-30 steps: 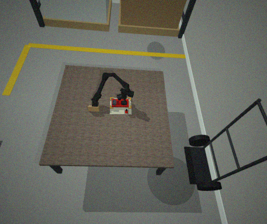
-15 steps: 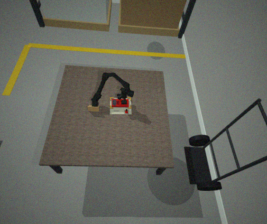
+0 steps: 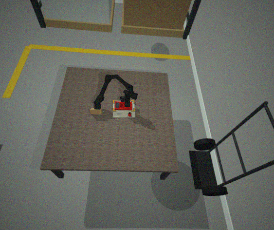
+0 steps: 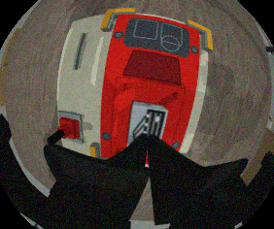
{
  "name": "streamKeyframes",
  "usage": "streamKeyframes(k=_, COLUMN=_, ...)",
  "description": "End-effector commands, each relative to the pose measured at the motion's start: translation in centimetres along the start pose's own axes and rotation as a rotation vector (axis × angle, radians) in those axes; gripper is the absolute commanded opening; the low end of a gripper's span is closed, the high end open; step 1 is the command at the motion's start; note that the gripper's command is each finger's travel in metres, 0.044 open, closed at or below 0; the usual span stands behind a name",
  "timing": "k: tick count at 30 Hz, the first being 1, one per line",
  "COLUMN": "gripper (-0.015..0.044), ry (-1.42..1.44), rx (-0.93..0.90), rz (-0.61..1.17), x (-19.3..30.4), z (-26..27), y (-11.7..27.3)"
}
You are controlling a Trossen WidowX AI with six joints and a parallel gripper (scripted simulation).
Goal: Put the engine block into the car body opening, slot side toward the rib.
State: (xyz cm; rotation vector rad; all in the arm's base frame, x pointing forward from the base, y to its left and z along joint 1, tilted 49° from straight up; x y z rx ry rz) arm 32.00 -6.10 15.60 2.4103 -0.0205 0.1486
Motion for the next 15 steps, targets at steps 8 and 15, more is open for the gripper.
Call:
streamKeyframes(k=8, gripper=0.0, ry=0.003, rx=-0.002, rz=-0.002, x=0.01, z=0.0, y=0.02)
streamKeyframes(k=15, gripper=0.0053, ry=0.003, rx=-0.002, rz=-0.002, x=0.01, z=0.0, y=0.02)
Point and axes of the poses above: the point midway between the two fingers, 35 mm back from their tips, its own y axis back along the fingers, its own z axis across the jaws, x = y × z, the point moved 9 cm from there along y, back along the fingers, and after that the axes turned 5 degrees about y, right-handed, at the moved point
